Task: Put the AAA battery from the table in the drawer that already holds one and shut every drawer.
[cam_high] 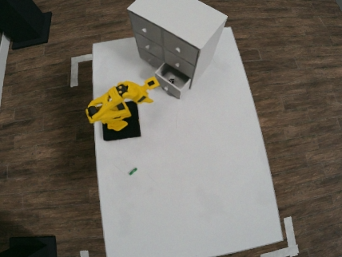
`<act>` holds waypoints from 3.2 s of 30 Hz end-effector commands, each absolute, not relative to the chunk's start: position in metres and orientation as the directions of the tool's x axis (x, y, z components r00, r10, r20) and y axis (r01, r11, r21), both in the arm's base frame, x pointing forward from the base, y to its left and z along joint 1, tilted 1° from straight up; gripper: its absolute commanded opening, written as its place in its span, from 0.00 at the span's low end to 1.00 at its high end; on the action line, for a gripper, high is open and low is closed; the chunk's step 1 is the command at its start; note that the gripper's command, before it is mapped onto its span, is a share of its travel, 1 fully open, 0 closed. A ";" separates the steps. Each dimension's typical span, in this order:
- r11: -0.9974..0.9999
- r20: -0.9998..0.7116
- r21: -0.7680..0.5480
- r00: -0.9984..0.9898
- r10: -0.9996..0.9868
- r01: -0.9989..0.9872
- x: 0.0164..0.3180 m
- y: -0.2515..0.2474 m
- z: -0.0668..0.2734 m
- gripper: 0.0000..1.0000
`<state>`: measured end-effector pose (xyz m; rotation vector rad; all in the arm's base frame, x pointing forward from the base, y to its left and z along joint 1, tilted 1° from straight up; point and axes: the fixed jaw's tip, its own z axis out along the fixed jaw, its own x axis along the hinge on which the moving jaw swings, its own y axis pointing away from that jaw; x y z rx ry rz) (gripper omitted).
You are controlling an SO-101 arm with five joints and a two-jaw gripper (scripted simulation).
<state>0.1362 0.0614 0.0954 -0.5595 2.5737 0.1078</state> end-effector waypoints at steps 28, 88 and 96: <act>0.920 -0.503 -0.022 -0.791 -0.347 -0.390 0.137 0.060 0.099 0.21; 0.917 -0.710 -0.021 -0.640 -0.295 -0.399 0.190 0.086 0.147 0.21; 0.915 -0.710 -0.021 -0.639 -0.297 -0.403 0.190 0.087 0.147 0.21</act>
